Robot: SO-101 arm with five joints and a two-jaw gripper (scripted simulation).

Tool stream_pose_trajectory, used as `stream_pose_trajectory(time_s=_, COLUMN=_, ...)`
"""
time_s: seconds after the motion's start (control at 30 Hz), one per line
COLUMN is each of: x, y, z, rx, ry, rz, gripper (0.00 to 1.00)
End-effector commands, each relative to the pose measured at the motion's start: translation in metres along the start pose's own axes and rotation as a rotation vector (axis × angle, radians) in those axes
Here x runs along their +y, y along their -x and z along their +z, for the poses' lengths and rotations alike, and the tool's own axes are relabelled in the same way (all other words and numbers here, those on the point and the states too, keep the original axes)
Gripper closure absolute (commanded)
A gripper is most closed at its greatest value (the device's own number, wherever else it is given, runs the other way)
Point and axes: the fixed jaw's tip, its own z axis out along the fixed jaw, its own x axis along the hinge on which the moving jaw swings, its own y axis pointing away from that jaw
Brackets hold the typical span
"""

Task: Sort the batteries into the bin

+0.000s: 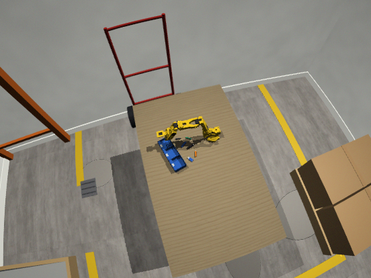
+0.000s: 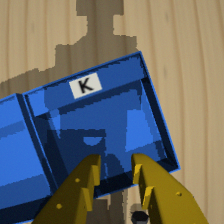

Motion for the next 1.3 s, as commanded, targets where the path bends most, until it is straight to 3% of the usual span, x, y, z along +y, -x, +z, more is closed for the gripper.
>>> stream_pose_trajectory(time_s=0.0, x=0.000, y=0.012, z=-0.013, rx=-0.075, ry=0.000, rz=0.010, gripper=0.93)
stream_pose_trajectory(time_s=0.27, x=0.017, y=0.010, z=-0.017, rx=-0.075, ry=0.028, rz=-0.036, gripper=0.93)
stream_pose_trajectory(time_s=0.73, x=0.073, y=-0.006, z=-0.031, rx=-0.077, ry=0.130, rz=-0.201, gripper=0.93)
stream_pose_trajectory(time_s=1.27, x=0.082, y=-0.010, z=-0.032, rx=-0.072, ry=0.148, rz=-0.233, gripper=0.93)
